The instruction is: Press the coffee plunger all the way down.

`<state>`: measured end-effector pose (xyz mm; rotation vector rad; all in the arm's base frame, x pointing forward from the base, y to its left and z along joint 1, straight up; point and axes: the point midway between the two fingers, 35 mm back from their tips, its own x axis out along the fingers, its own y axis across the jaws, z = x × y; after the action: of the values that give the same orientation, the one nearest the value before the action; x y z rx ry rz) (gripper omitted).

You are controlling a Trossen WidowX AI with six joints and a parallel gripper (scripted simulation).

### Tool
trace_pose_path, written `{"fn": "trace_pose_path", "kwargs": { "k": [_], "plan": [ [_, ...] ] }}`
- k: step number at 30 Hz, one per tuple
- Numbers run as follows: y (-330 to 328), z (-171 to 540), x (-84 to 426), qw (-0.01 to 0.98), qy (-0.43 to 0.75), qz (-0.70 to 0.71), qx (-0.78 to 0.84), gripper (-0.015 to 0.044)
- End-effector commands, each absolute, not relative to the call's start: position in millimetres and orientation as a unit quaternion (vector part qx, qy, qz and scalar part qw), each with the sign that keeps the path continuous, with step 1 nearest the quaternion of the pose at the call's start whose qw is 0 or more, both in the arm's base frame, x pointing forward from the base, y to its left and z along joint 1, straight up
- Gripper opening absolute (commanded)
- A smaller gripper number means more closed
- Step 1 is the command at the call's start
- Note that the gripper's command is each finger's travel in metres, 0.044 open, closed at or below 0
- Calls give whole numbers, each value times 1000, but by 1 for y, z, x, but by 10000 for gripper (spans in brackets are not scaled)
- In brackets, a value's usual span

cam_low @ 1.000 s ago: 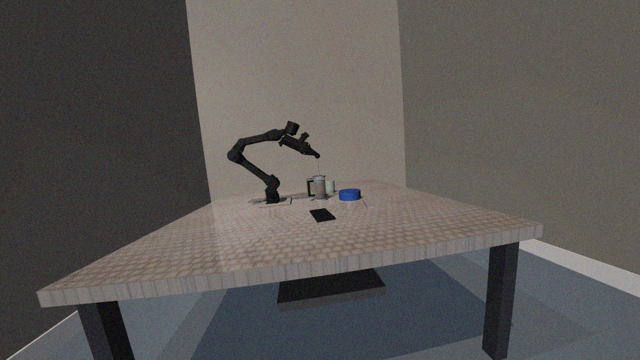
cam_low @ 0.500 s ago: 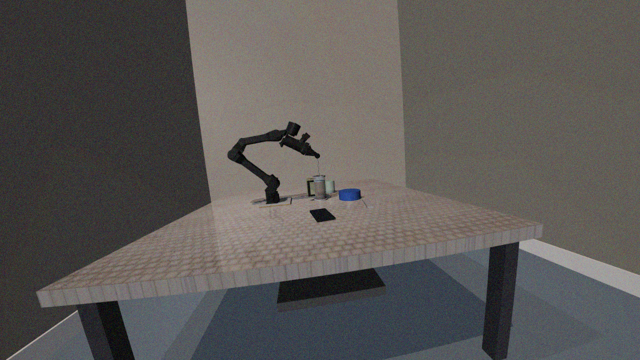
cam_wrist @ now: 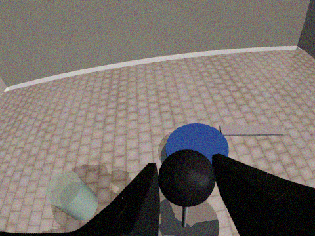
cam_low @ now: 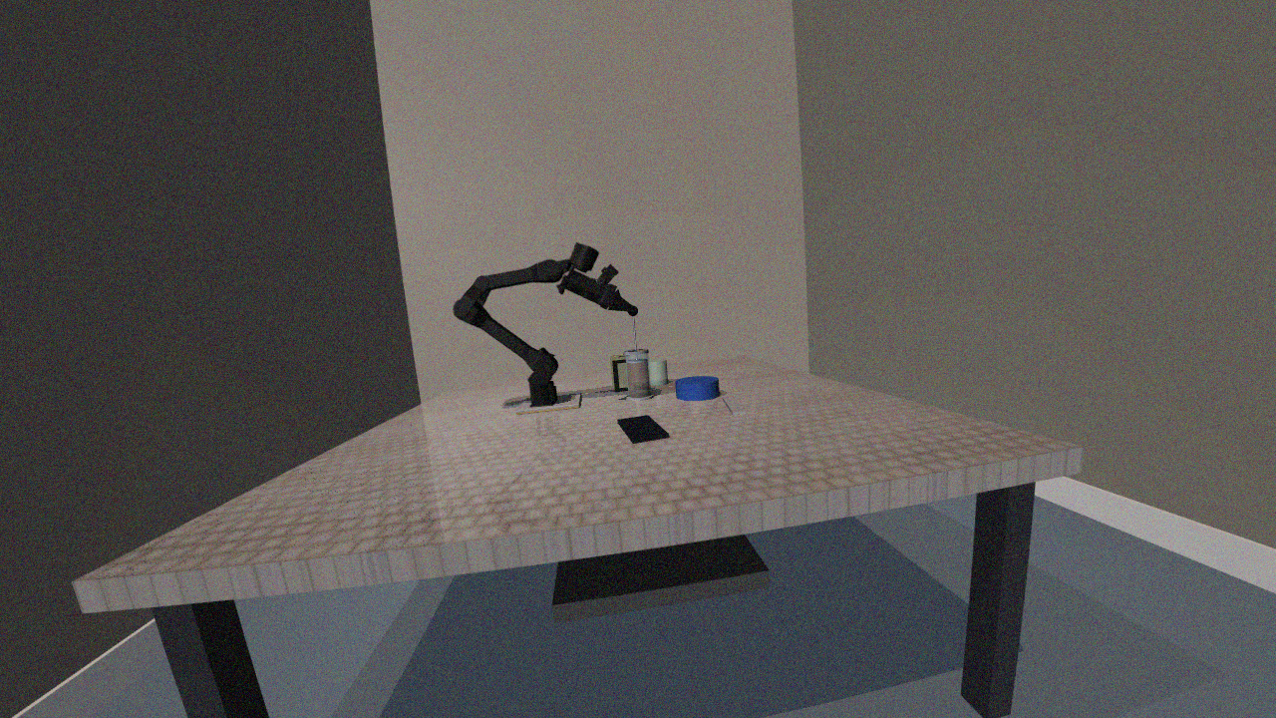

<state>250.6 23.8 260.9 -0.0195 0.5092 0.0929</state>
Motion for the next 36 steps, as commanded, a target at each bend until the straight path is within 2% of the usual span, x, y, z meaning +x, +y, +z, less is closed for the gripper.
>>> {"fn": "trace_pose_path", "kwargs": {
  "k": [1,36],
  "plan": [
    [24,254,251,966,254,46,-12,117],
    [24,198,256,966,254,46,-12,117]
  ]
}}
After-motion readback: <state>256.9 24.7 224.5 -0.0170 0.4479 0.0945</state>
